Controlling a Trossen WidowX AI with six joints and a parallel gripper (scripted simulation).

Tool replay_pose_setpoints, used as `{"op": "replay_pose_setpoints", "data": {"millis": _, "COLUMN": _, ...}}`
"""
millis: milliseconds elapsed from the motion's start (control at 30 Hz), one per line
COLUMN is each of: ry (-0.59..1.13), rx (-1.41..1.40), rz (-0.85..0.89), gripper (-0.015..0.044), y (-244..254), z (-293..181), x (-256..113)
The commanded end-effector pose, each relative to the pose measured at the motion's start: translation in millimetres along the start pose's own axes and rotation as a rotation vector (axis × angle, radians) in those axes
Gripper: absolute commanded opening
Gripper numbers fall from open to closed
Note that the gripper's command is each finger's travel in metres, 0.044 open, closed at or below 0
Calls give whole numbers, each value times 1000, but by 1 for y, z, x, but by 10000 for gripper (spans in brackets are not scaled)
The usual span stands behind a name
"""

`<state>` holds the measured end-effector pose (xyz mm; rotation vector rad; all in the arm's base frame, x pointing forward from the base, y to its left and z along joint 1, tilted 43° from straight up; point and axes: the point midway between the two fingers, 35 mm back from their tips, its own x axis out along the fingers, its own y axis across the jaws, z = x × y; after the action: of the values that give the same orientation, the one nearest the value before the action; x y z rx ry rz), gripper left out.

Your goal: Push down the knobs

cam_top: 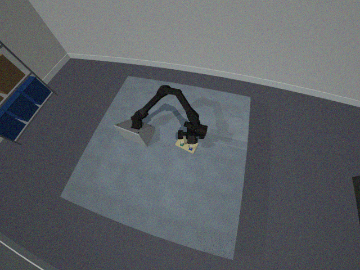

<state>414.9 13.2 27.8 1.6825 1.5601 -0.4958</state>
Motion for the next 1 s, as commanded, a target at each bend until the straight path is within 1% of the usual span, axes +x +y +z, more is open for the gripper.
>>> {"op": "replay_pose_setpoints", "data": {"millis": 0, "ry": 1, "rx": -3, "rz": -4, "gripper": 0, "y": 0, "z": -1, "x": 5}}
{"op": "replay_pose_setpoints", "data": {"millis": 967, "ry": 1, "rx": -3, "rz": -4, "gripper": 0, "y": 0, "z": -1, "x": 10}}
